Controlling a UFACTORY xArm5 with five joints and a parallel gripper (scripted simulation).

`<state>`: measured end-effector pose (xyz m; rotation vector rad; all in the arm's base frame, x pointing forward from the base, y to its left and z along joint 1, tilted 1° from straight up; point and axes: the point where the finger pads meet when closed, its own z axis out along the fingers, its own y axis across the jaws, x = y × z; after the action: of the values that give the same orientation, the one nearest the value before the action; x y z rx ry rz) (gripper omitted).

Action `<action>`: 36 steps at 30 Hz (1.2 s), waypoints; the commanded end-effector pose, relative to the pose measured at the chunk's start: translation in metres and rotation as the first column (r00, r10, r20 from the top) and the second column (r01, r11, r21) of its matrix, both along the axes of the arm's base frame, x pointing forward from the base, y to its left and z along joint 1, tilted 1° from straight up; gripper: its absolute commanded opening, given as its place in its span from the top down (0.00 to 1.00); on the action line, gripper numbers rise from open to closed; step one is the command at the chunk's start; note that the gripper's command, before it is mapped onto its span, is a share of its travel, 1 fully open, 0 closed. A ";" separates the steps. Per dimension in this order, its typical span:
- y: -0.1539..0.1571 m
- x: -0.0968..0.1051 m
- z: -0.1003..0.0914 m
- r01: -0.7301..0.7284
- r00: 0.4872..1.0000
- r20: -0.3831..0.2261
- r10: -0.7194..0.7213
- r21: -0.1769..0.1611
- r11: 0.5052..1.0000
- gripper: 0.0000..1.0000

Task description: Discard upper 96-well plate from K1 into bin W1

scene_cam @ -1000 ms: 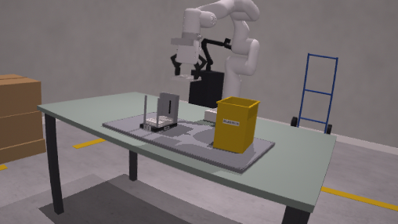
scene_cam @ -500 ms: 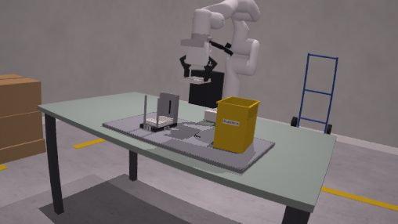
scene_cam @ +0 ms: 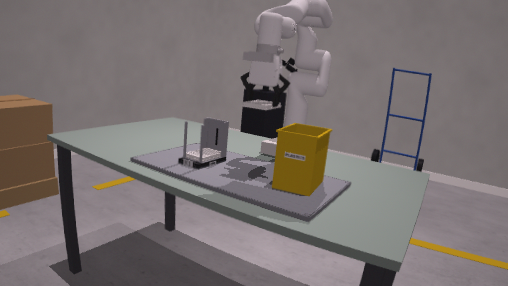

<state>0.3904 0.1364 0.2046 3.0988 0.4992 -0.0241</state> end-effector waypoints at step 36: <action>0.108 -0.031 -0.002 0.001 1.000 0.009 -0.001 0.001 1.000 1.00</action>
<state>0.3602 0.2382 0.2011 3.0969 0.4998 -0.0157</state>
